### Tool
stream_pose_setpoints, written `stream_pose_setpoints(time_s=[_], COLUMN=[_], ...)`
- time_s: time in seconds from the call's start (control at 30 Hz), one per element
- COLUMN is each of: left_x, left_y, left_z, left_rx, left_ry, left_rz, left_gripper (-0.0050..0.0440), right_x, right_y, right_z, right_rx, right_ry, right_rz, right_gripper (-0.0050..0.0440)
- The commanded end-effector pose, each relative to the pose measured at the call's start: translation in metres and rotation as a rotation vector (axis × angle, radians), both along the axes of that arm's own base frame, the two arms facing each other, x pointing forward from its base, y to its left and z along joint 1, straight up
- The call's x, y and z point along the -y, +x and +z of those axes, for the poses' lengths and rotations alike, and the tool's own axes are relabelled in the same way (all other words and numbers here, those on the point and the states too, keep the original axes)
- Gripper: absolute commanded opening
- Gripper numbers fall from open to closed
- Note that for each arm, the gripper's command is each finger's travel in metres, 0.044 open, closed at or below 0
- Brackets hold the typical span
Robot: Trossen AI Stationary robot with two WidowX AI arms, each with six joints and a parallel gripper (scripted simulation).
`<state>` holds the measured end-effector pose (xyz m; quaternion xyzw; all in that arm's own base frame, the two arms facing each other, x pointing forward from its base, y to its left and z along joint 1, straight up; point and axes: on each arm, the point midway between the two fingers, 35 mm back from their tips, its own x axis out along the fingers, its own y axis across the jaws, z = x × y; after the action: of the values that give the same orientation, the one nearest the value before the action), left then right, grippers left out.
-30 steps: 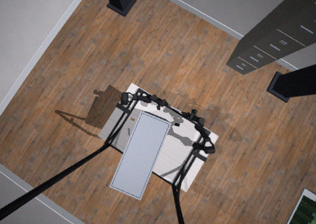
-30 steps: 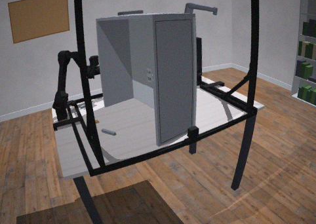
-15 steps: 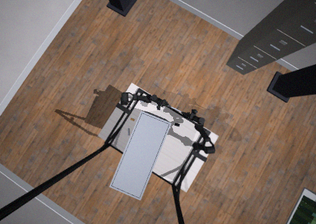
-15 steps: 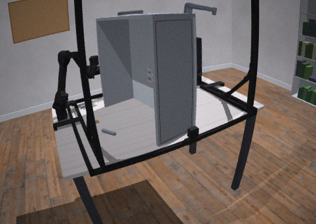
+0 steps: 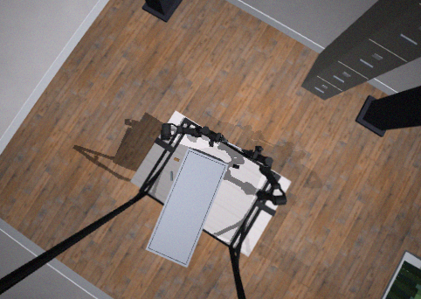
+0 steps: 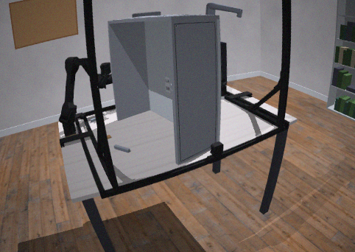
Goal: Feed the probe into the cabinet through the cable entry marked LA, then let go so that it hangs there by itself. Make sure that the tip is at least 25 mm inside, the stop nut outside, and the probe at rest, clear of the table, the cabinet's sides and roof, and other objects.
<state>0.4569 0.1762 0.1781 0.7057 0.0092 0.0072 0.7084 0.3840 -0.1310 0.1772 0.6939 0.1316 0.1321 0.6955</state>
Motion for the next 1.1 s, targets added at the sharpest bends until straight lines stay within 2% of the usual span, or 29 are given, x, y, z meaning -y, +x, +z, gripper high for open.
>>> stream_pose_setpoints(time_s=[0.0,0.2,0.43,0.5,0.57,0.6,1.07], left_x=[-0.001,-0.002,-0.009,-0.009,-0.009,-0.010,-0.010], left_y=[0.000,-0.007,-0.056,-0.056,-0.071,-0.050,-0.050], left_z=[0.001,0.002,0.006,0.006,0.006,0.002,0.002], left_rx=[0.003,0.003,0.002,0.002,0.001,-0.007,-0.007], left_ry=[0.004,0.004,0.003,0.003,0.002,-0.005,-0.005], left_rz=[0.004,0.004,0.003,0.003,0.002,0.007,0.007], left_gripper=[0.0440,0.0440,0.0440,0.0440,0.0440,0.0440,0.0440], right_x=[0.001,0.001,0.001,0.001,0.001,0.001,0.001], right_y=[0.001,0.001,0.001,0.001,0.001,0.001,0.001], right_z=[0.000,0.000,0.000,0.000,0.000,0.000,0.000], right_rx=[-0.001,-0.001,-0.001,-0.001,-0.001,-0.001,-0.001], right_ry=[0.002,0.002,0.002,0.002,0.002,0.002,0.002], right_rz=[-0.003,-0.003,-0.003,-0.003,-0.003,-0.003,-0.003], right_gripper=[0.0000,0.0000,0.0000,0.0000,0.0000,0.0000,0.0000])
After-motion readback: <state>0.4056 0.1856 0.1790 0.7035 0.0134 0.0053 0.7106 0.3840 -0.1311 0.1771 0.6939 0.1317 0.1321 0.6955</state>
